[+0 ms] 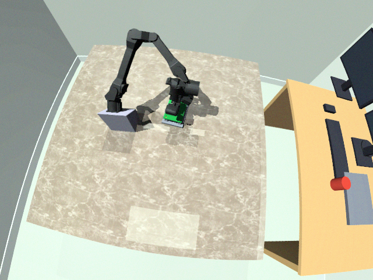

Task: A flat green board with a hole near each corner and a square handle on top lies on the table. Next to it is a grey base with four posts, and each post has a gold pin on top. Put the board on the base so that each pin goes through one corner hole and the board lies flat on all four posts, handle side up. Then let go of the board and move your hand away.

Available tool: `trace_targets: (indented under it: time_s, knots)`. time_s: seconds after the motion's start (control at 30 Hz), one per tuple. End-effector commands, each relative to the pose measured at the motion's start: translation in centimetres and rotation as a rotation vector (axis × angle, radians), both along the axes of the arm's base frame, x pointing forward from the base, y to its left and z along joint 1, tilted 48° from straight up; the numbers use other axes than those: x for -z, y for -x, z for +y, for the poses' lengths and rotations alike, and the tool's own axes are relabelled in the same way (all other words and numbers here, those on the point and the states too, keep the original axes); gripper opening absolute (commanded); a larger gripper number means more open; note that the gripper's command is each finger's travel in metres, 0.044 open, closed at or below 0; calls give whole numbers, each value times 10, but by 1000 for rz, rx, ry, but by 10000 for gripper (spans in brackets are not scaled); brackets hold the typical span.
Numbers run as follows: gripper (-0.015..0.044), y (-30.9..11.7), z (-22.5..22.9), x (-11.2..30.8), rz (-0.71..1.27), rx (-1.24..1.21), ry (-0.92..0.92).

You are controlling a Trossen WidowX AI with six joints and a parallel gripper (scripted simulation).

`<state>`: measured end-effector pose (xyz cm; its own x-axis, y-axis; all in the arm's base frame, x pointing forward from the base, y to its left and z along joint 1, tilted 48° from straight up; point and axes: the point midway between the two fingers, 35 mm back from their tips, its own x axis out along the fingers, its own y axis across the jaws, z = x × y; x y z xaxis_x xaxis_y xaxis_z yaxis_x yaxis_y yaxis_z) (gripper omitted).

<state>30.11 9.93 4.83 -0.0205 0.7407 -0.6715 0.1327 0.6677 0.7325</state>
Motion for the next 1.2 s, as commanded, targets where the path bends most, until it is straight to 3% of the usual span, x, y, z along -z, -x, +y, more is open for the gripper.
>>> trace_targets:
  time_s: [0.0,0.27,0.8,1.17]
  knots:
    - [236,0,-1,0,-1,1,0]
    - [440,-1,-3,-2,-1,1,0]
    - [440,1,-59,-51,9,6,-6]
    - [440,1,-59,-51,9,6,-6]
